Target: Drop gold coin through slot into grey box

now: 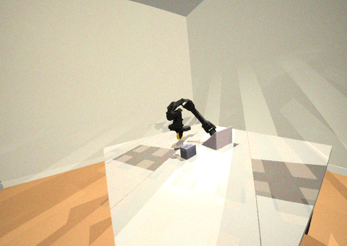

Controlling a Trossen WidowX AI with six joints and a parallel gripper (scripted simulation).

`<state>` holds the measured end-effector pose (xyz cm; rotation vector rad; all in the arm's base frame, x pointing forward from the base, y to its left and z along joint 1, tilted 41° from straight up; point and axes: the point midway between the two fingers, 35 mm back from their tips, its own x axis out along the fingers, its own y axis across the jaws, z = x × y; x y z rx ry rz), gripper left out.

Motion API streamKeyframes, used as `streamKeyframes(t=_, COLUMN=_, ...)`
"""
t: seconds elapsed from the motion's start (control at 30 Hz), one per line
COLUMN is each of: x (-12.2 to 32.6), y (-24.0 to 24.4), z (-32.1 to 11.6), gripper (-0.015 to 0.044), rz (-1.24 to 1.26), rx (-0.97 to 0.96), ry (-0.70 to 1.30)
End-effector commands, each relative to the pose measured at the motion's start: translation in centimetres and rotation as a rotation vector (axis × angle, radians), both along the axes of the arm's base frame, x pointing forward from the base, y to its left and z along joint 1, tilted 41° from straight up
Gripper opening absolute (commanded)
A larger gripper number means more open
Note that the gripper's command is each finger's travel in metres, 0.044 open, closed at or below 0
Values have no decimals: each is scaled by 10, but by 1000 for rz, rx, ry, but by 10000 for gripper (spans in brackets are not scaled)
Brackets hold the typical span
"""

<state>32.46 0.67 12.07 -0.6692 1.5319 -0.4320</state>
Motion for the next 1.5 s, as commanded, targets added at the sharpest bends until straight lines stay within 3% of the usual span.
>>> streamKeyframes(t=0.0, x=1, y=7, z=-6, gripper=0, rz=-2, rx=7, ry=1)
streamKeyframes(t=1.1, x=3, y=70, z=-61, gripper=0, rz=-13, rx=-2, ry=-10)
streamKeyframes(t=1.47, x=3, y=68, z=-59, gripper=0, rz=-5, rx=-5, ry=-4)
